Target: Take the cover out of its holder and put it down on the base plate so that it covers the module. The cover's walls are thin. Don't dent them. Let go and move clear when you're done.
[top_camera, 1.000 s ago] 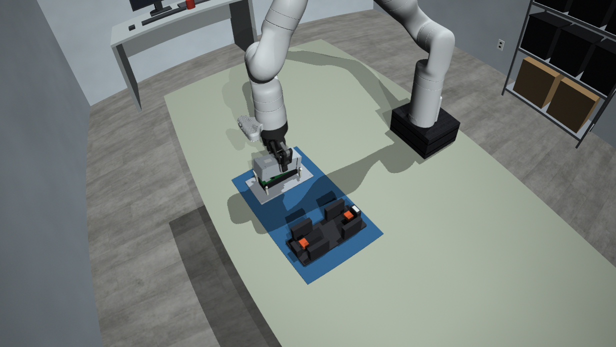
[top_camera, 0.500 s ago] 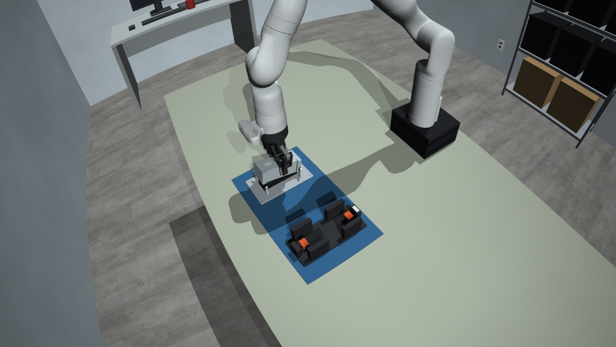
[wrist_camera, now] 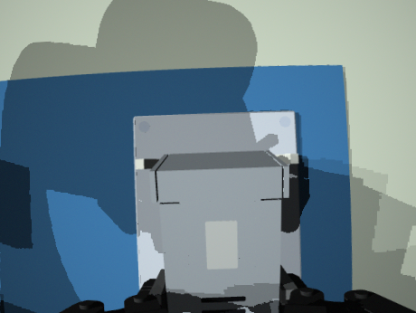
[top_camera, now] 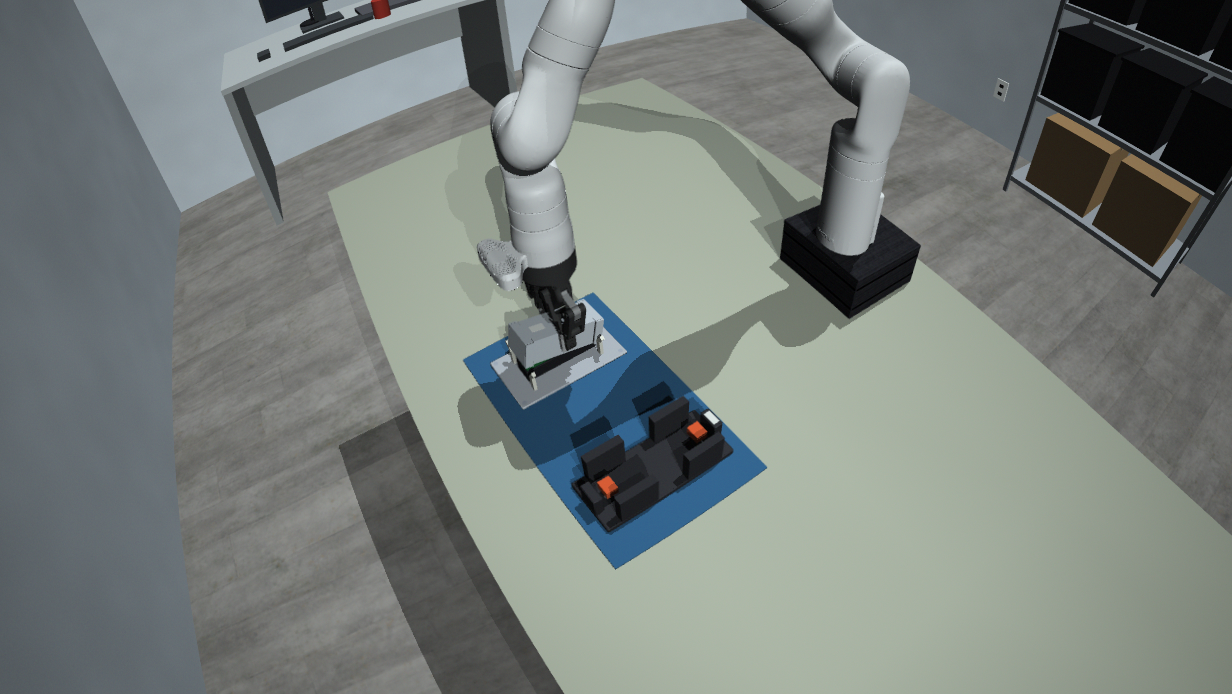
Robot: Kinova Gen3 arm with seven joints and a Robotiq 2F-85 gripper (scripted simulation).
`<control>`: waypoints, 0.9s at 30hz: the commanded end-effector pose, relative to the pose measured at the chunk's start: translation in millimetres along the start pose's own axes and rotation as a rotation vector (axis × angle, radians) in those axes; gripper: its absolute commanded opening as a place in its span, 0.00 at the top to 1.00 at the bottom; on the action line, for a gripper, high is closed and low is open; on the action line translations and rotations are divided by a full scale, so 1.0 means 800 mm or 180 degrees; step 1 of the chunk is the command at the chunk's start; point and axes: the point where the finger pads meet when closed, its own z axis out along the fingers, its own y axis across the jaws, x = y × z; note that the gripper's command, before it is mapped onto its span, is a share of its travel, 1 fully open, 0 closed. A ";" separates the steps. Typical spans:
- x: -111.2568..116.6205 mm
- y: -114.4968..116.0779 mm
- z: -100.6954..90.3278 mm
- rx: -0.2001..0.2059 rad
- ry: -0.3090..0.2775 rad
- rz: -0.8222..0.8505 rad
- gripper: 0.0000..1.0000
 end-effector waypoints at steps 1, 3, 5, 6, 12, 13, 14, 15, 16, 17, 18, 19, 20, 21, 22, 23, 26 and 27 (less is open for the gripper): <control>0.001 0.000 -0.001 -0.0002 0.0008 0.0000 1.00; 0.001 0.000 -0.001 -0.0002 0.0008 0.0000 1.00; 0.001 0.000 -0.001 -0.0002 0.0008 0.0000 1.00; 0.001 0.000 -0.001 -0.0002 0.0008 0.0000 1.00; 0.001 0.000 -0.002 -0.0002 0.0008 0.0000 1.00; 0.001 0.000 -0.003 -0.0002 0.0008 0.0000 1.00; 0.001 0.000 -0.003 -0.0002 0.0008 0.0000 1.00; 0.001 0.000 -0.003 -0.0002 0.0008 0.0000 1.00; 0.001 0.000 -0.003 -0.0002 0.0008 0.0000 1.00; 0.001 0.000 -0.003 -0.0002 0.0008 0.0000 1.00; 0.001 0.000 -0.003 -0.0002 0.0008 0.0000 1.00; 0.001 0.000 -0.003 -0.0002 0.0008 0.0000 1.00; 0.001 0.000 -0.003 -0.0002 0.0008 0.0000 1.00; 0.001 0.000 -0.003 -0.0002 0.0008 0.0000 1.00; 0.001 0.000 -0.003 -0.0002 0.0008 0.0000 1.00; 0.001 0.000 -0.002 -0.0002 0.0008 0.0000 1.00; 0.001 0.000 0.002 -0.0002 0.0008 0.0000 1.00; 0.001 0.000 0.004 -0.0002 0.0008 0.0000 1.00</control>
